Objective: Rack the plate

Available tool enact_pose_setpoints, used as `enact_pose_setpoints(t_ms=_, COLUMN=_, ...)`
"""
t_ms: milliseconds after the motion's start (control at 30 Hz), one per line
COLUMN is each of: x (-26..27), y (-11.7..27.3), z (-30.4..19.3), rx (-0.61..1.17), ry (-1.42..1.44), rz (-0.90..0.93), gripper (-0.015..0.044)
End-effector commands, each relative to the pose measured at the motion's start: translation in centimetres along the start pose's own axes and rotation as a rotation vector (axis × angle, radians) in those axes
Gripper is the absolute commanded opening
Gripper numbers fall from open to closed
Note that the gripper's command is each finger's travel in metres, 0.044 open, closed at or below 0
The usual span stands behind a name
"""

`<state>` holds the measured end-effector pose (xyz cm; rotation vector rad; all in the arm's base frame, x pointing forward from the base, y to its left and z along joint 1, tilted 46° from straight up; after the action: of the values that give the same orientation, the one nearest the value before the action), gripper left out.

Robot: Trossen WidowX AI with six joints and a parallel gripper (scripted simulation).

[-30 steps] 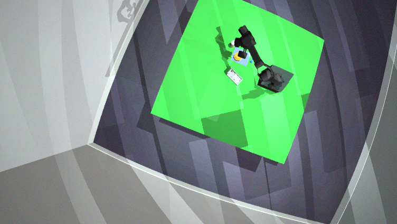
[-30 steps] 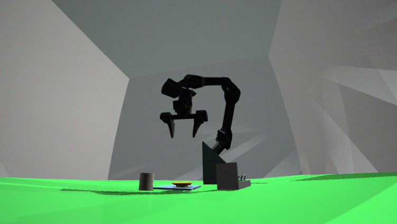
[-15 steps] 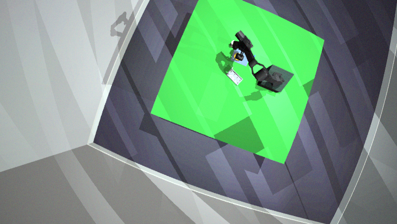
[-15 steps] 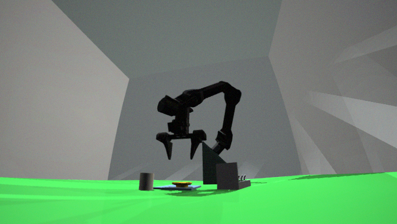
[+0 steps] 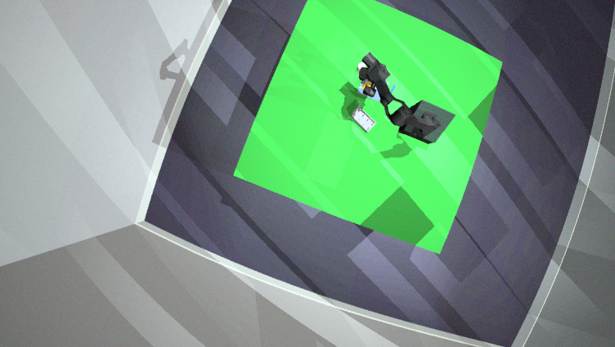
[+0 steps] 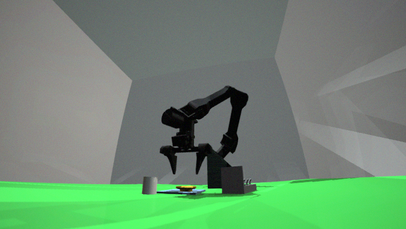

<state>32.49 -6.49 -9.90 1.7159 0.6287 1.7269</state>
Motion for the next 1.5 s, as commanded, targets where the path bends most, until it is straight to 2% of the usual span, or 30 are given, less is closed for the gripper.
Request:
enact_pose_setpoints(t_ms=0, x=0.1, y=-0.8, z=-0.2, rx=0.002, ry=-0.008, rz=0.006, gripper=0.0400)
enact_pose_setpoints(t_ms=1000, x=0.5, y=-5.4, z=-0.2, rx=0.003, ry=-0.008, rz=0.010, gripper=0.0400)
enact_pose_setpoints(t_ms=1267, x=0.5, y=-5.4, z=-0.2, rx=0.003, ry=-0.008, rz=0.010, gripper=0.0384)
enact_pose_setpoints(t_ms=1467, x=0.5, y=-5.4, z=-0.2, rx=0.003, ry=-0.008, rz=0.010, gripper=0.0344)
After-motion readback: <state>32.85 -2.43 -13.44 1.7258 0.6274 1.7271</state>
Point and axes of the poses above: the point midway between the two fingers, 35 mm back from their tips, its own y axis back along the fingers, its own x axis across the jaws, z = x × y, the point moved 2 cm from there along y, back along the fingers, and after that the axes turned 5 degrees about y, right-handed, at the moved point
